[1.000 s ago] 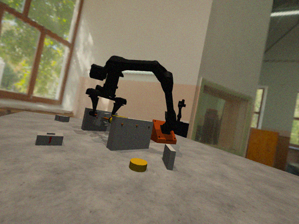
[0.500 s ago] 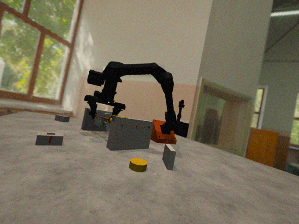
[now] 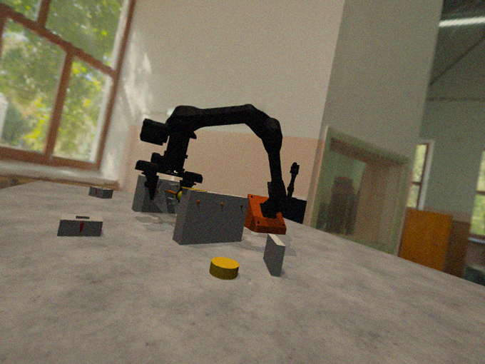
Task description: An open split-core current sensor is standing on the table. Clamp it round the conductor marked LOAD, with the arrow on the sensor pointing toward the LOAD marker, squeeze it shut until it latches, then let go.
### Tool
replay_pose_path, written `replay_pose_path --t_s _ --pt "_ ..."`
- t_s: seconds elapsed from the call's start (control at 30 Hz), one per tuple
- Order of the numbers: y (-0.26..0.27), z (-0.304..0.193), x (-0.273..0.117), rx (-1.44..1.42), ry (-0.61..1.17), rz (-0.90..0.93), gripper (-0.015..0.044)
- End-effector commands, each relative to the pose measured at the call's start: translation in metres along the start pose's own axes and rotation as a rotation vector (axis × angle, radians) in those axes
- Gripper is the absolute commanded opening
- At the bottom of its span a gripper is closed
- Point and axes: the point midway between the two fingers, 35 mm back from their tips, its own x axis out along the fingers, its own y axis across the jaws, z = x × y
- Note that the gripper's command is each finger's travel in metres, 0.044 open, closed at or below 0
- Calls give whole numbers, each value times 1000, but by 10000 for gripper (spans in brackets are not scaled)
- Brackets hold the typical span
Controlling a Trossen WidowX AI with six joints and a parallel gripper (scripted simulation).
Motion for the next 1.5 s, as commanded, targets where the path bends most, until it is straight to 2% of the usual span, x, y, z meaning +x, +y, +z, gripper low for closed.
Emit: replay_pose_path --t_s 0.0,0.57,0.83,1.47 --pt "0 0 -1 -1 0 0 322" --pt "0 0 -1 -1 0 0 208" --pt "0 0 -1 -1 0 0 0" --pt "0 0 -1 -1 0 0 0"
